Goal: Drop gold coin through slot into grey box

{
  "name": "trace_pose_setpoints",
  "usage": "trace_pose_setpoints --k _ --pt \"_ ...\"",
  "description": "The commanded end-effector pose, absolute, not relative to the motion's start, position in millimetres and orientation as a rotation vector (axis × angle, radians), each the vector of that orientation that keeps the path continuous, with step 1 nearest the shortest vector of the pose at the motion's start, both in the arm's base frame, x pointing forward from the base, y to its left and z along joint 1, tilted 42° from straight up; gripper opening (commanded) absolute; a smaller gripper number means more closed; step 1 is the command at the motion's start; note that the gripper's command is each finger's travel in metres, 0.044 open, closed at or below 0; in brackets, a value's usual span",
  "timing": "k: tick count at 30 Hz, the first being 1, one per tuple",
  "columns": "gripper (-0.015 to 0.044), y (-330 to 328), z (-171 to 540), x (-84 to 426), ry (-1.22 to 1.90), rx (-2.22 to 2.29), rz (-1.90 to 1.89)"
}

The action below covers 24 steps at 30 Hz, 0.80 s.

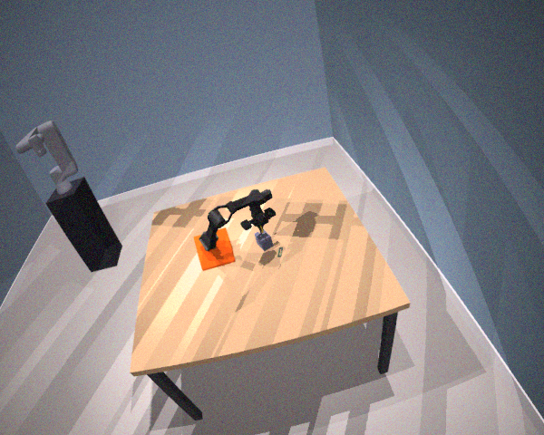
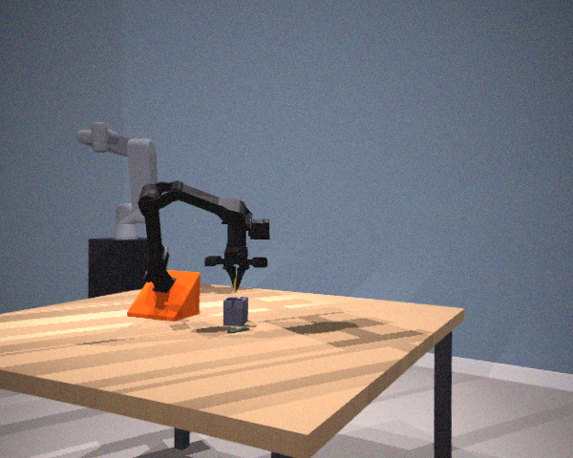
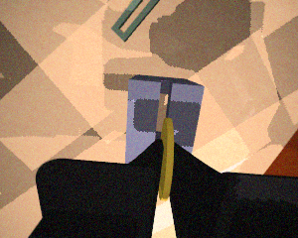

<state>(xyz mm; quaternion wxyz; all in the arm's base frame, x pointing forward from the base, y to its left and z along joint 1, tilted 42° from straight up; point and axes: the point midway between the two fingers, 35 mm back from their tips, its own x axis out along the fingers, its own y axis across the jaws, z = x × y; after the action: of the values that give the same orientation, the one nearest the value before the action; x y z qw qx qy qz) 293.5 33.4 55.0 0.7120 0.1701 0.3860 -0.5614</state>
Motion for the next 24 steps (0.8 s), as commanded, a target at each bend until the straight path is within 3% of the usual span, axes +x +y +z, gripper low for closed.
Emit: trace_pose_setpoints --k 1,24 --pt "0.0 33.4 55.2 294.0 0.855 0.381 -1.245" --pt "0.0 34.6 54.2 292.8 0.85 0.382 -1.248"
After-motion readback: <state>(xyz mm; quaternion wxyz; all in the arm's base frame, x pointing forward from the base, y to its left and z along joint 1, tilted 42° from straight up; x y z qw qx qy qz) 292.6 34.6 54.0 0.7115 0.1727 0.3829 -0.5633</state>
